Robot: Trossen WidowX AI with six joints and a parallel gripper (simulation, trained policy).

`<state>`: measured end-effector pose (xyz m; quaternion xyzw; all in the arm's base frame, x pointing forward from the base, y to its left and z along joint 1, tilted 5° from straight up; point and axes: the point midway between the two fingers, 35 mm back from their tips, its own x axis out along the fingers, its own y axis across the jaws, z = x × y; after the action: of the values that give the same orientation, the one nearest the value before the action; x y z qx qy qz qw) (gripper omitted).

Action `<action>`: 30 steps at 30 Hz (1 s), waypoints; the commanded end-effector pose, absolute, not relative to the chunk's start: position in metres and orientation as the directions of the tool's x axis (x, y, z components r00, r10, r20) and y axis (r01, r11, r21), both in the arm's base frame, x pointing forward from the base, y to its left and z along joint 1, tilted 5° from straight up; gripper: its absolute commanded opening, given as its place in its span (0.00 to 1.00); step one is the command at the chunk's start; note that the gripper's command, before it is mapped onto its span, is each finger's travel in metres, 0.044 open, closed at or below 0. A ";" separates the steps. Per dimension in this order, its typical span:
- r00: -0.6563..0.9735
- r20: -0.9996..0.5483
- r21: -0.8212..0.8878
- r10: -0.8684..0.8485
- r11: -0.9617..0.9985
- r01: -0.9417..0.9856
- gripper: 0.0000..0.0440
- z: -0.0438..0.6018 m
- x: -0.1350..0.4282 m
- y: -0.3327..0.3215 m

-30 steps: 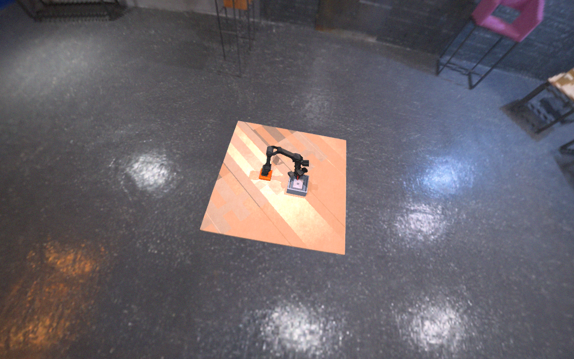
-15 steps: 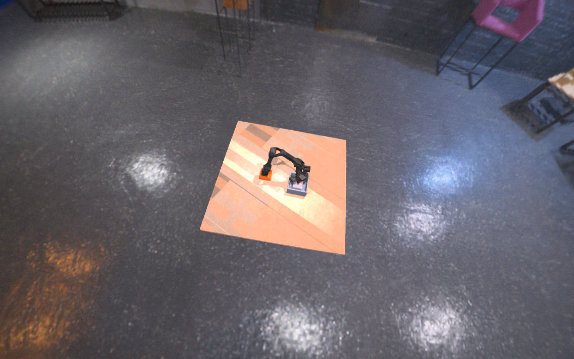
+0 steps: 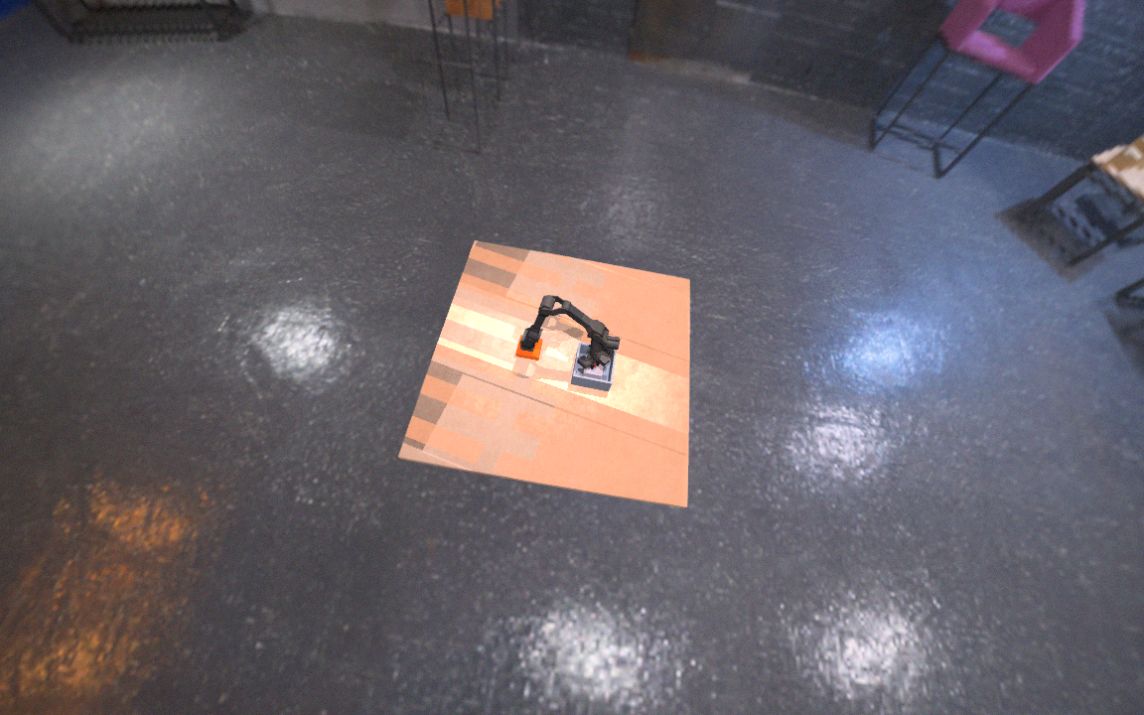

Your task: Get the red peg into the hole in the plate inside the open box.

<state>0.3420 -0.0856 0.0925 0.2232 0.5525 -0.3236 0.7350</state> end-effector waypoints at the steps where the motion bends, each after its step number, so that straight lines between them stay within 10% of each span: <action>1: 0.186 -0.957 -0.024 -0.221 0.702 0.711 0.34 0.098 0.351 -0.088; 8: 0.184 -0.964 -0.008 -0.193 0.709 0.705 0.48 0.112 0.369 -0.091; 17: 0.182 -0.974 0.033 -0.131 0.716 0.697 0.98 0.126 0.393 -0.085; 30: 0.271 -0.962 0.157 -0.030 0.751 0.641 1.00 0.158 0.434 -0.057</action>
<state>0.3898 -0.0893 0.1334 0.2485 0.6059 -0.2896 0.6981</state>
